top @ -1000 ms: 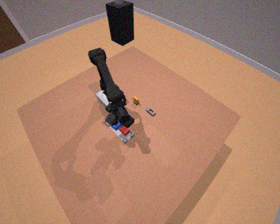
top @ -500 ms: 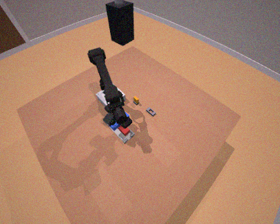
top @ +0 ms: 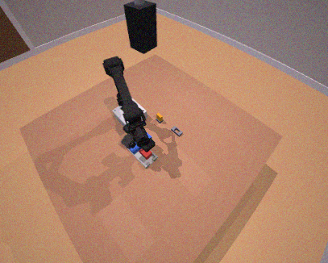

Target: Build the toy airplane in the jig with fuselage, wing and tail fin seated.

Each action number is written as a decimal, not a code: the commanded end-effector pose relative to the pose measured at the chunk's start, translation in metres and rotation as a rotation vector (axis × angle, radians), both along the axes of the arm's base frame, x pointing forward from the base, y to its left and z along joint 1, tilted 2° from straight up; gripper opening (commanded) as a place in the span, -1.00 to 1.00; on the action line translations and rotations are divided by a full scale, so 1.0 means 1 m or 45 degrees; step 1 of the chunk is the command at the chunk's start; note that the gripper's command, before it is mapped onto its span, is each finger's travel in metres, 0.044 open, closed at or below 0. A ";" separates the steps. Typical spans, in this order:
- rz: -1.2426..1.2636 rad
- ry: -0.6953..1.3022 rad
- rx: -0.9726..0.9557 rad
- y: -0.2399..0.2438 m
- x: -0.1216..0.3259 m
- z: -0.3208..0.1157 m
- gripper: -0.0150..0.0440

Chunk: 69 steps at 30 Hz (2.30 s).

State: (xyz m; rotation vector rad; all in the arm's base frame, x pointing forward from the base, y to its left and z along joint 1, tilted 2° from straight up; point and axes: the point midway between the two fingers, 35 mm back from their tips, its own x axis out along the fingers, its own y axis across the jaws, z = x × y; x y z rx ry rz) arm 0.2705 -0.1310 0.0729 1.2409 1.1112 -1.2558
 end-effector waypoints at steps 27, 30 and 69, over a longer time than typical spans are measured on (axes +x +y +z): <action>-0.002 0.004 0.002 -0.001 0.000 -0.029 -0.21; -0.002 0.004 0.002 -0.001 0.000 -0.029 -0.30; 0.419 0.022 -0.010 0.001 0.001 0.056 1.00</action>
